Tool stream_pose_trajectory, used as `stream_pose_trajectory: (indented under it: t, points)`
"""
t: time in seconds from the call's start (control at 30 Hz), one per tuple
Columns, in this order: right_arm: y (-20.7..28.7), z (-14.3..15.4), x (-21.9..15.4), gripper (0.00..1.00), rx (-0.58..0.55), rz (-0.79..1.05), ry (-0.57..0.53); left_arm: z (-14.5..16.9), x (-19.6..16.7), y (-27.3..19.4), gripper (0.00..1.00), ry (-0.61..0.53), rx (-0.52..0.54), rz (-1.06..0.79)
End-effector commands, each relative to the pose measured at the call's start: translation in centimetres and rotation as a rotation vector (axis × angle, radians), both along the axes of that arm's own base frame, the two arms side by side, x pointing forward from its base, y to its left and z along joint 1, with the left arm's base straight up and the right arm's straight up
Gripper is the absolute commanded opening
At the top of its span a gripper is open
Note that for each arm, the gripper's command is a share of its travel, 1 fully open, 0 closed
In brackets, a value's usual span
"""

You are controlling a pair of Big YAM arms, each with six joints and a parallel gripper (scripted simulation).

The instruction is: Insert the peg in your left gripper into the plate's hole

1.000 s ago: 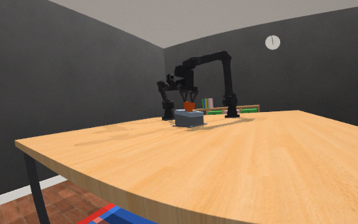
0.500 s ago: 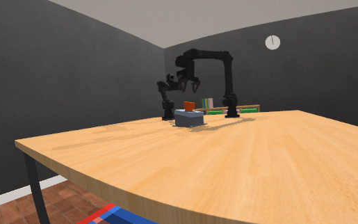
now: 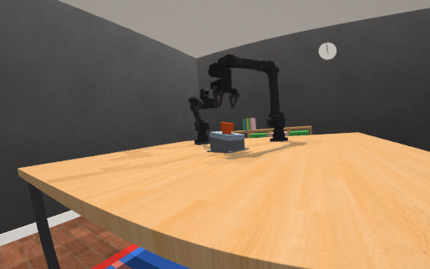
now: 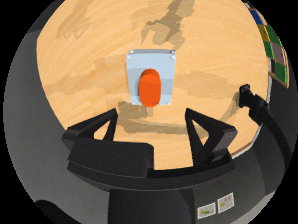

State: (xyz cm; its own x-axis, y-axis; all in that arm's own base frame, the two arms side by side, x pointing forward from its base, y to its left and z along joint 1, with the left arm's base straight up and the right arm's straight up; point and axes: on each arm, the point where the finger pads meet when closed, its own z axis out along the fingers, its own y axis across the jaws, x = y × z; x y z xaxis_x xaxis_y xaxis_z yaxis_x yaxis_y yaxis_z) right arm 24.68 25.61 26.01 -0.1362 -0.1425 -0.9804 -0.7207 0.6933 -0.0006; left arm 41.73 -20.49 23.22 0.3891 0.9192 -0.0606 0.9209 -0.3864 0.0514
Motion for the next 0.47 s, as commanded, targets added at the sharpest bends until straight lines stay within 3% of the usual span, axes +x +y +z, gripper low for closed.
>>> stream_pose_trajectory:
  t: [0.0,0.43]
  points:
    - [0.25,2.2,0.3,1.0,0.035,-0.002,-0.032,1.56,1.19,-0.82,1.0,-0.029,-0.018,-0.003]
    - [0.25,2.2,0.3,1.0,0.035,-0.002,-0.032,2.33,0.95,-0.79,1.0,-0.044,-0.026,-0.004]
